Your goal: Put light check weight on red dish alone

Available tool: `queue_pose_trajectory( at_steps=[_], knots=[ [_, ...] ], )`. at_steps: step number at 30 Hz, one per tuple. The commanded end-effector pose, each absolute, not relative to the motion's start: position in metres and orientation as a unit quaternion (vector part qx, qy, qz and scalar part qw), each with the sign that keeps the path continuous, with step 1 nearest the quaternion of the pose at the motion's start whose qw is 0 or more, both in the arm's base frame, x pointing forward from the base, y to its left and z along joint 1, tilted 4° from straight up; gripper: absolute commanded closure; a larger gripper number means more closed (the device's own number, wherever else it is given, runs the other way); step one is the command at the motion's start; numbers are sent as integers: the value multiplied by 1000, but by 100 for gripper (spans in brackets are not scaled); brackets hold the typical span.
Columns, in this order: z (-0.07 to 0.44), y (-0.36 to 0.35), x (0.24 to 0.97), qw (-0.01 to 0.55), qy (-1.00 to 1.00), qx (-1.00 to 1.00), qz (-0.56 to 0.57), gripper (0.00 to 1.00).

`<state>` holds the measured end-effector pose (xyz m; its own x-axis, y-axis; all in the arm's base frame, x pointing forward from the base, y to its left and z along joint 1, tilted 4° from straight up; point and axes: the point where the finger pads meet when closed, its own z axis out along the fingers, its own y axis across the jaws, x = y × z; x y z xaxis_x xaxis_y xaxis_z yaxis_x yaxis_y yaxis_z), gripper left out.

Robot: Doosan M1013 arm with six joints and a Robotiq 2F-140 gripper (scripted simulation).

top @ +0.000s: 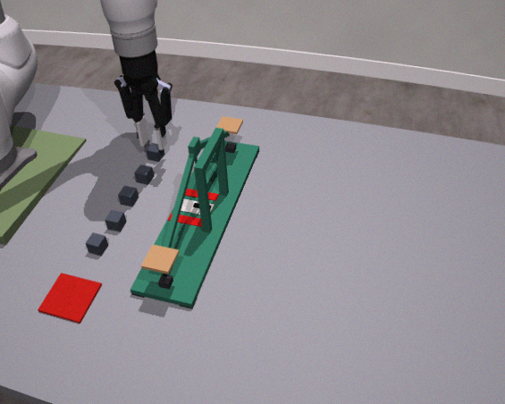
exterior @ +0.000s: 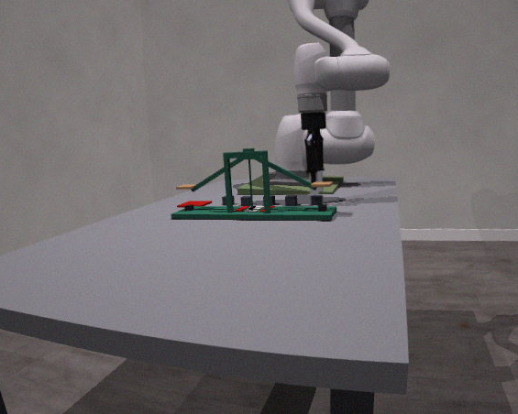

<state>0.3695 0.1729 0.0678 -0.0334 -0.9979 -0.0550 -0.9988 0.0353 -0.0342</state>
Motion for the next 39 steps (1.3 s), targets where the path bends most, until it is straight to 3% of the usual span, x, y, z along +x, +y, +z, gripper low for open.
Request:
queue_pose_trajectory(
  at_steps=[1, 39],
  knots=[
    [68, 173, 370, 32, 719, -694, 7, 65],
    [39, 174, 371, 32, 719, -694, 7, 65]
  ],
)
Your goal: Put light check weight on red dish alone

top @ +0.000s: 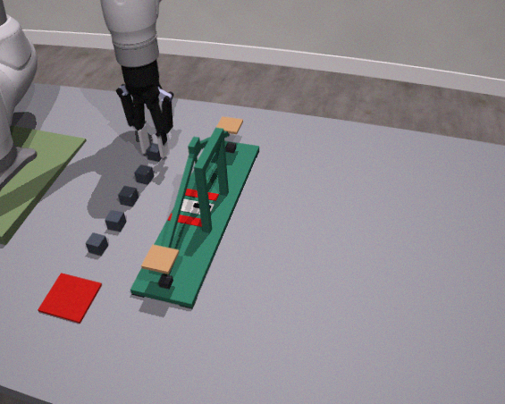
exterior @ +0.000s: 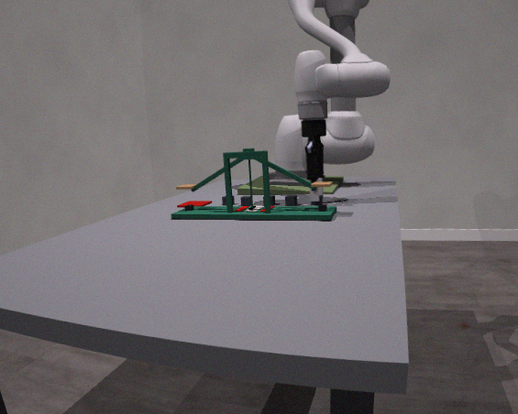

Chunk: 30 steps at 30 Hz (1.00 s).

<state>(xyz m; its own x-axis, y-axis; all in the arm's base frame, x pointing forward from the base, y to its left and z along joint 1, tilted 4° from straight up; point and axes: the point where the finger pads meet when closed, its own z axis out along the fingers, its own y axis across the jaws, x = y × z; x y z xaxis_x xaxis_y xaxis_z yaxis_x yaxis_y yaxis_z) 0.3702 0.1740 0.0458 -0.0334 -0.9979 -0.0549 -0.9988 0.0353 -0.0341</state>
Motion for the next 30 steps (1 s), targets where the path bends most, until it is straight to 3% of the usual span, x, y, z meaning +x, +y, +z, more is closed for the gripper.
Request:
queue_pose_trajectory(
  at_steps=[1, 30],
  knots=[
    [38, 175, 371, 32, 719, -694, 7, 65],
    [32, 175, 371, 32, 719, -694, 7, 65]
  ],
)
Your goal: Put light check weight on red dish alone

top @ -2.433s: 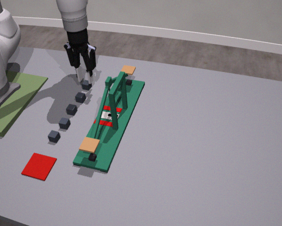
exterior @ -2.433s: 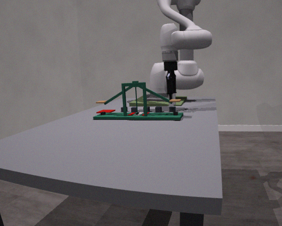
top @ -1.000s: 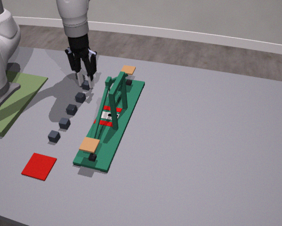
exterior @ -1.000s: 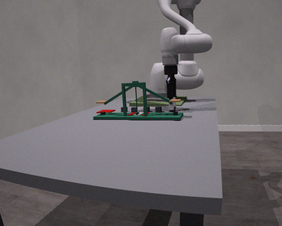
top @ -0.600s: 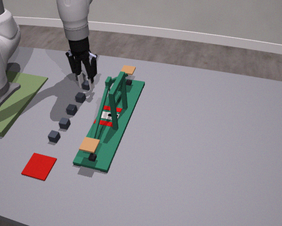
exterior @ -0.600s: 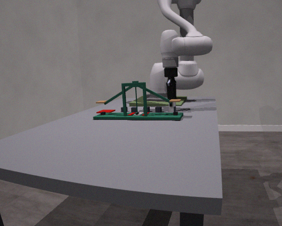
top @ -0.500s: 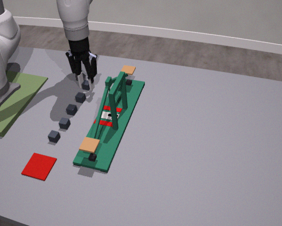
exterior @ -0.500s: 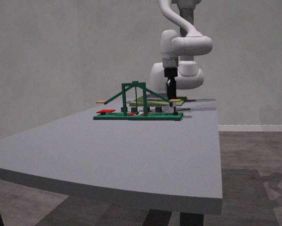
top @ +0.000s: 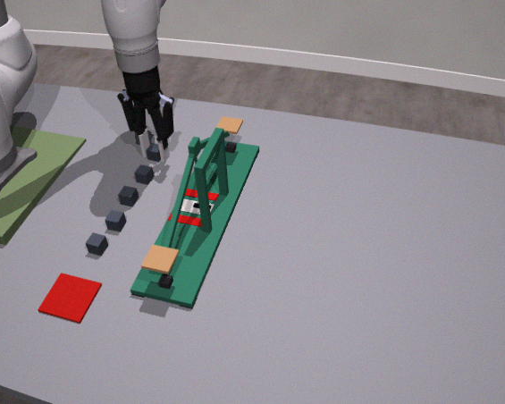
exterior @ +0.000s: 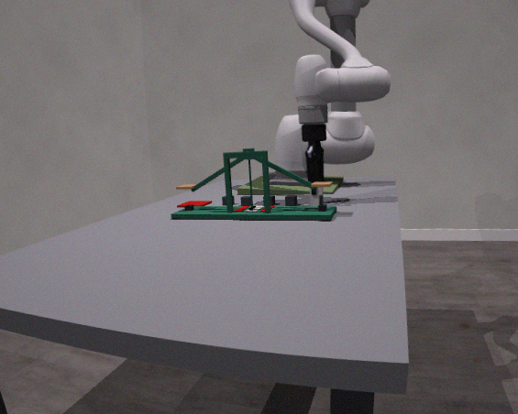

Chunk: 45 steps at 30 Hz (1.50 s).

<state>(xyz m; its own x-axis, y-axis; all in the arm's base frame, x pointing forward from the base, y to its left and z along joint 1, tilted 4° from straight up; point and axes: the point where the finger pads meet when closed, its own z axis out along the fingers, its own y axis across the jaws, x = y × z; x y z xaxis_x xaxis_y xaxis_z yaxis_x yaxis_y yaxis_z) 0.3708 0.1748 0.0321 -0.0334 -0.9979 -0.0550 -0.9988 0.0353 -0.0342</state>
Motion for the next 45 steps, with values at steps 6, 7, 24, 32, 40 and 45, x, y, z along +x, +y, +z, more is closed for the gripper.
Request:
queue_pose_trajectory(
  at_steps=[6, 7, 24, 32, 40, 45],
  knots=[
    [32, 175, 371, 32, 719, -694, 7, 65],
    [32, 175, 371, 32, 719, -694, 7, 65],
    [32, 175, 371, 32, 719, -694, 7, 76],
    [32, 175, 371, 32, 719, -694, 7, 76],
    [32, 175, 371, 32, 719, -694, 7, 76],
    [32, 175, 371, 32, 719, -694, 7, 76]
  ],
)
